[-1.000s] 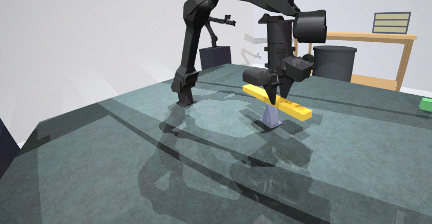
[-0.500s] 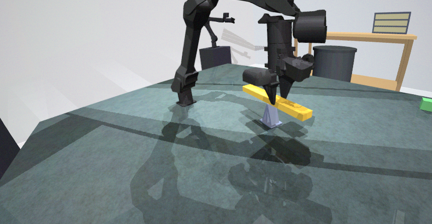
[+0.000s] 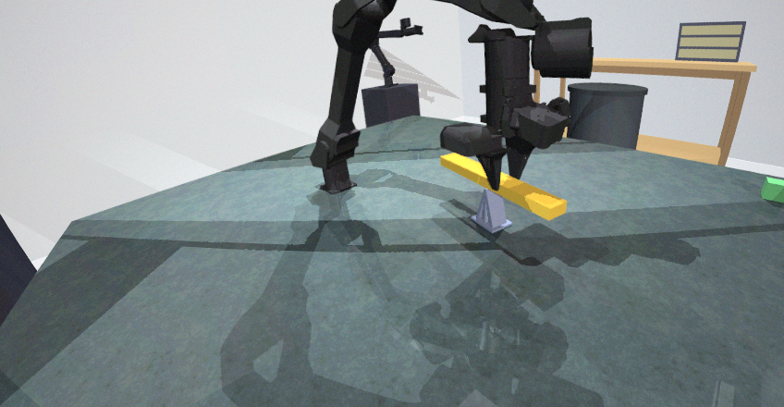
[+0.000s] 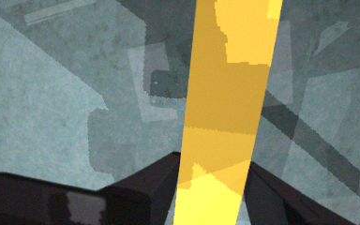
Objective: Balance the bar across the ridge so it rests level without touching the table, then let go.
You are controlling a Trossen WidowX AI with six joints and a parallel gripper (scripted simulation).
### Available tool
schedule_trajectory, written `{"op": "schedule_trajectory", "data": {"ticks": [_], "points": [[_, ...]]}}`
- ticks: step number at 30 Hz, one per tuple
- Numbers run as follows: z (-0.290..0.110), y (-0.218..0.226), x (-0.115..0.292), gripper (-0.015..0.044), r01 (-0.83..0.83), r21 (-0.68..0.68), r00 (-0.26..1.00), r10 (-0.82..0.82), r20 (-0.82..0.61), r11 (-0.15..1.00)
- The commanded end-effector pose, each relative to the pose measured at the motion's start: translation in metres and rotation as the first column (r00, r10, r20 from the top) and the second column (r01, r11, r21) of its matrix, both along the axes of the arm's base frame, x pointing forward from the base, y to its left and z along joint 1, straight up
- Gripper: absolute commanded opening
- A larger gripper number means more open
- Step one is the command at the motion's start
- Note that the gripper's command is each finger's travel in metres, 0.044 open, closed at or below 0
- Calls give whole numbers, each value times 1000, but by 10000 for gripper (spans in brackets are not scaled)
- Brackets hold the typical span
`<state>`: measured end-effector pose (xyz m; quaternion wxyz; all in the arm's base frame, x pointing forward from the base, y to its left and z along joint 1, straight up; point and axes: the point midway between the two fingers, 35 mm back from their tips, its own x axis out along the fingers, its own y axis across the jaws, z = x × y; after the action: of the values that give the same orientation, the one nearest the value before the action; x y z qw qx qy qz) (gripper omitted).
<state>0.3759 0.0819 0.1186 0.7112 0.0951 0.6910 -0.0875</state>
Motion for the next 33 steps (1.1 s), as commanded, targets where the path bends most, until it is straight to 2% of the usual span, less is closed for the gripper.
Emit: {"op": "schedule_trajectory", "data": {"ticks": [1,23,33], "points": [[0,0,0,171,0,0,1000,0,0,1000],[0,0,0,185,0,0,1000,0,0,1000],[0,0,0,440,0,0,1000,0,0,1000]]}}
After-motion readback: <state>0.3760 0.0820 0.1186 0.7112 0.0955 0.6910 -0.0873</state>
